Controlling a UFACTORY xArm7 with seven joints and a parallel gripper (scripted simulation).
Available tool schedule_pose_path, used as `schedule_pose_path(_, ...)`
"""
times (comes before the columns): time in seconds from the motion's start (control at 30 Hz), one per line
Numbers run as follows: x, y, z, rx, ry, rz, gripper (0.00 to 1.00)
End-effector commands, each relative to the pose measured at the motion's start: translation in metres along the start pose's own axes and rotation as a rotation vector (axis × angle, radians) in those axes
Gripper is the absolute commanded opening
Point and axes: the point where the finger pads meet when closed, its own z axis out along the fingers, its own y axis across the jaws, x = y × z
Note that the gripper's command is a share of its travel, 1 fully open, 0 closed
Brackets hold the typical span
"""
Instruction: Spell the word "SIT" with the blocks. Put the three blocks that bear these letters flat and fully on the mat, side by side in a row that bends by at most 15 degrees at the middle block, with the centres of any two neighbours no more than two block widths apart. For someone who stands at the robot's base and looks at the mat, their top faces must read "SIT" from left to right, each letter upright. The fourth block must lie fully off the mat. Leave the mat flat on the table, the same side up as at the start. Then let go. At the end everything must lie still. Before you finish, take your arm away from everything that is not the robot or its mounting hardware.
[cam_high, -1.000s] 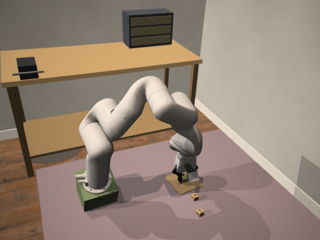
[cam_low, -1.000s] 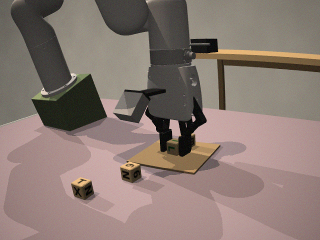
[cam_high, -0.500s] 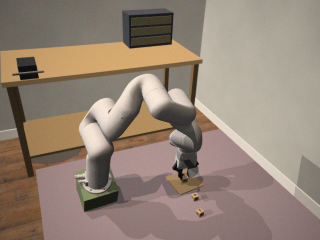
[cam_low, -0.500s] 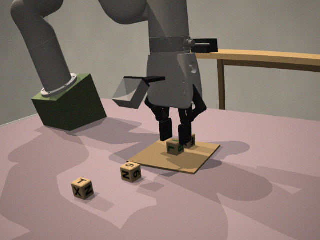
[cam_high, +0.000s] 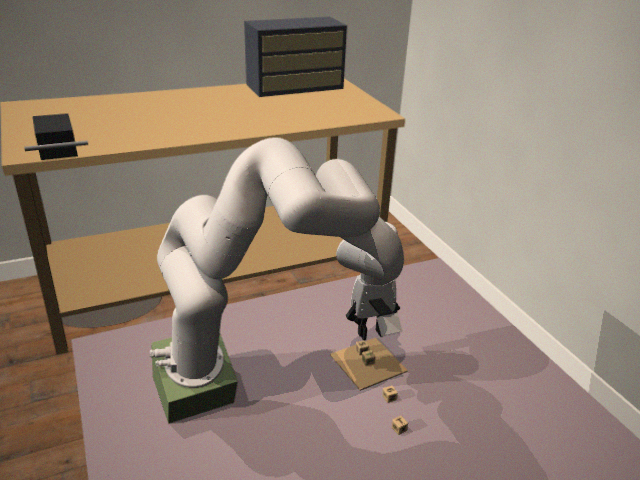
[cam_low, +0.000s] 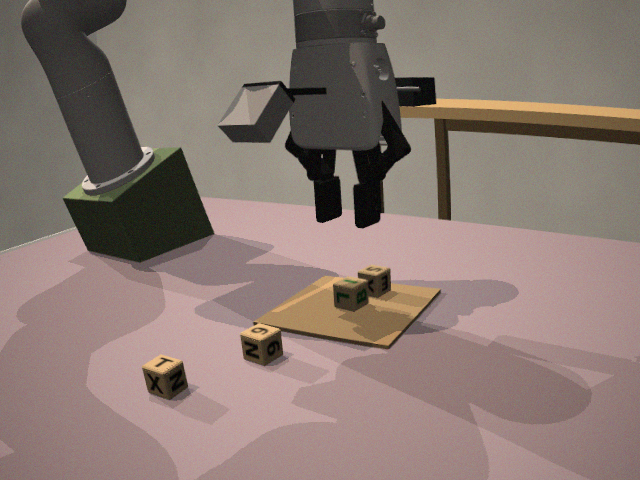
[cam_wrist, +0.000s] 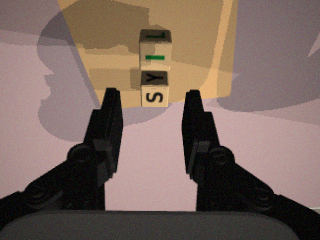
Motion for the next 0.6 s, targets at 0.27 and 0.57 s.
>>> schedule_pose_path(0.27, 0.0000, -0.0006, -0.0085, 0.001, -0.001, 0.000, 1.00)
schedule_pose_path(0.57, 0.0000, -0.0006, -0.0085, 0.001, -0.001, 0.000, 1.00)
